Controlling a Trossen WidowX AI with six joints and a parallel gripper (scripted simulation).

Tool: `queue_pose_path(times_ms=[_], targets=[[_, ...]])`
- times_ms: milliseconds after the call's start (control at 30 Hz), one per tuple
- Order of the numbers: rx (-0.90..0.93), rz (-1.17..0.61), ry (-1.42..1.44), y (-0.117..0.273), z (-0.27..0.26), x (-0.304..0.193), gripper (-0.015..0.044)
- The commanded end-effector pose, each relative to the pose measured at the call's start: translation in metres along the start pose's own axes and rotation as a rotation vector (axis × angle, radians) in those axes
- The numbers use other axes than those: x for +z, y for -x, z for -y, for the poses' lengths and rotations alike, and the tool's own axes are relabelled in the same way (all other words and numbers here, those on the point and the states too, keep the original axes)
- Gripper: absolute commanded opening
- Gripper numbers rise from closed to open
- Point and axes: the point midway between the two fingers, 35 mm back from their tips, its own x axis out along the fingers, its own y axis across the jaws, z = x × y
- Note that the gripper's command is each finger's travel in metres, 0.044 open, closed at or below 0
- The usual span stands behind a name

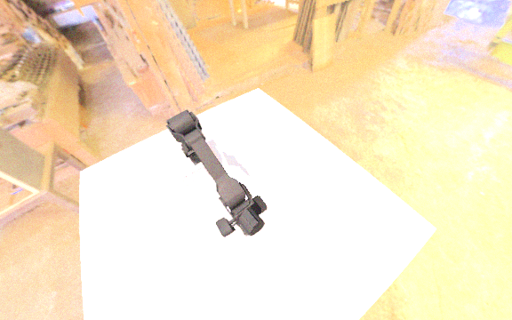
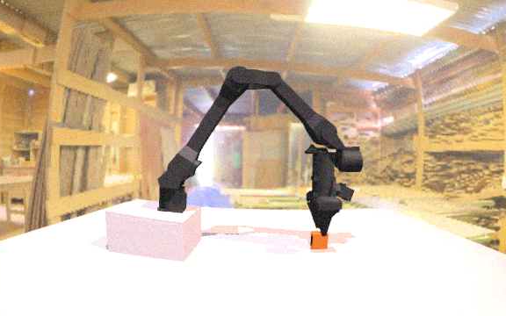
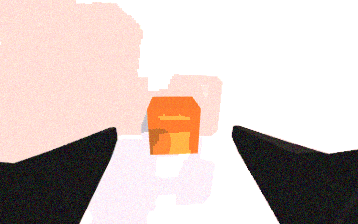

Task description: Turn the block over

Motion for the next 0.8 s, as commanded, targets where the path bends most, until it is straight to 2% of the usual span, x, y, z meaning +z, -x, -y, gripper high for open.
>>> queue_pose_path(times_ms=[0, 300, 600, 767], targets=[[0.004, -0.008, 0.002, -0.008, 0.000, -0.002, 0.0440], [0.004, -0.008, 0.001, -0.020, 0.000, -0.003, 0.0440], [0.004, -0.008, 0.001, -0.020, 0.000, -0.003, 0.0204], [0.004, -0.008, 0.001, -0.020, 0.000, -0.003, 0.0170]])
